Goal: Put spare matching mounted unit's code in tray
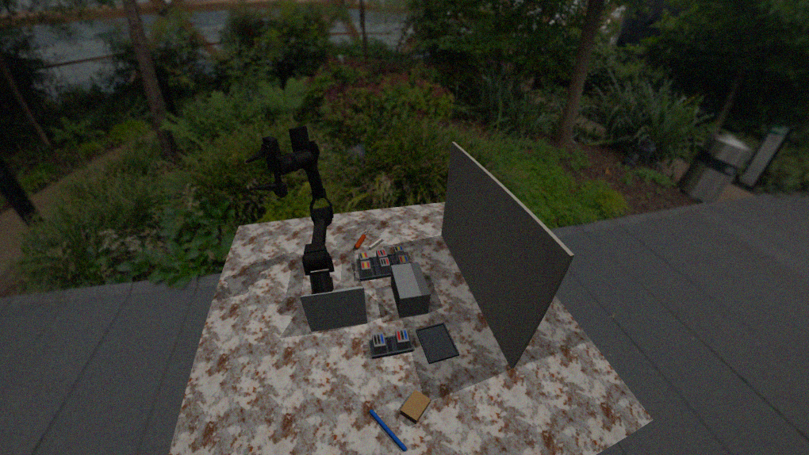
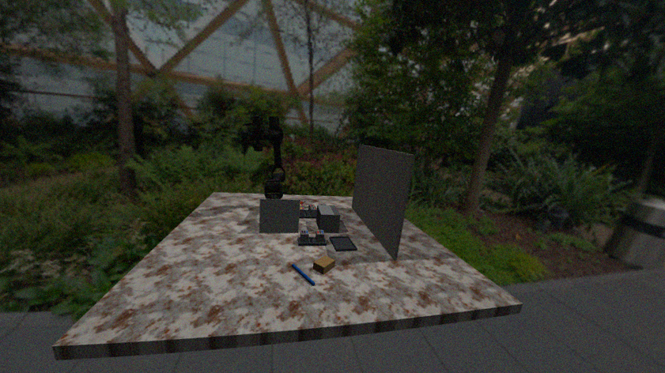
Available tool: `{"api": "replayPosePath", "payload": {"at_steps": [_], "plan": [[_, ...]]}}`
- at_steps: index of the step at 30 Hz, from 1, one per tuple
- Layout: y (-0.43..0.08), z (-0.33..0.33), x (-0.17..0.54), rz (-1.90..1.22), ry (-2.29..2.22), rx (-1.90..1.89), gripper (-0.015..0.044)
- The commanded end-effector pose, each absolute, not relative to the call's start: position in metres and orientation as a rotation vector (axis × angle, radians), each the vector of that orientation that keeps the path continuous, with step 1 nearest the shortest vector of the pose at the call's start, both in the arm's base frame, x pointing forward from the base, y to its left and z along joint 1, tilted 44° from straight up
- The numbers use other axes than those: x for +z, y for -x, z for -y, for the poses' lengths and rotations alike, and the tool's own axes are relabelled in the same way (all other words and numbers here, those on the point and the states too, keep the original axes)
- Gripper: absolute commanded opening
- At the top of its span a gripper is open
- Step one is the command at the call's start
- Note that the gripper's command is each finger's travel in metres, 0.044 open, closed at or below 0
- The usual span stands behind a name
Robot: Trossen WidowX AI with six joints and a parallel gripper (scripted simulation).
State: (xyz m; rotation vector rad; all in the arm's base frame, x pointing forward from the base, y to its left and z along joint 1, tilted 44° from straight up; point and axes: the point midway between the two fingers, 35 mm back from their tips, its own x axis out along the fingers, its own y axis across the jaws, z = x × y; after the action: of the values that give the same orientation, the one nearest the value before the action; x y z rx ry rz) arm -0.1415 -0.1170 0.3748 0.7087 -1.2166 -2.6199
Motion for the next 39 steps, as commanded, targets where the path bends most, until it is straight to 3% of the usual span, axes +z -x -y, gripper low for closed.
{"api": "replayPosePath", "payload": {"at_steps": [1, 7, 13, 25, 32, 39], "plan": [[0.141, 0.117, 0.375, 1.217, -0.709, -2.620, 0.0426], [0.141, 0.120, 0.374, 1.195, -0.719, -2.618, 0.0440], [0.097, 0.196, 0.348, 0.522, -0.956, -2.466, 0.0440], [-0.075, 0.283, 0.266, -0.697, -1.039, -1.648, 0.0440], [-0.185, 0.268, 0.214, -1.148, -0.894, -1.063, 0.0440], [-0.255, 0.227, 0.169, -1.395, -0.796, -0.586, 0.0440]]}}
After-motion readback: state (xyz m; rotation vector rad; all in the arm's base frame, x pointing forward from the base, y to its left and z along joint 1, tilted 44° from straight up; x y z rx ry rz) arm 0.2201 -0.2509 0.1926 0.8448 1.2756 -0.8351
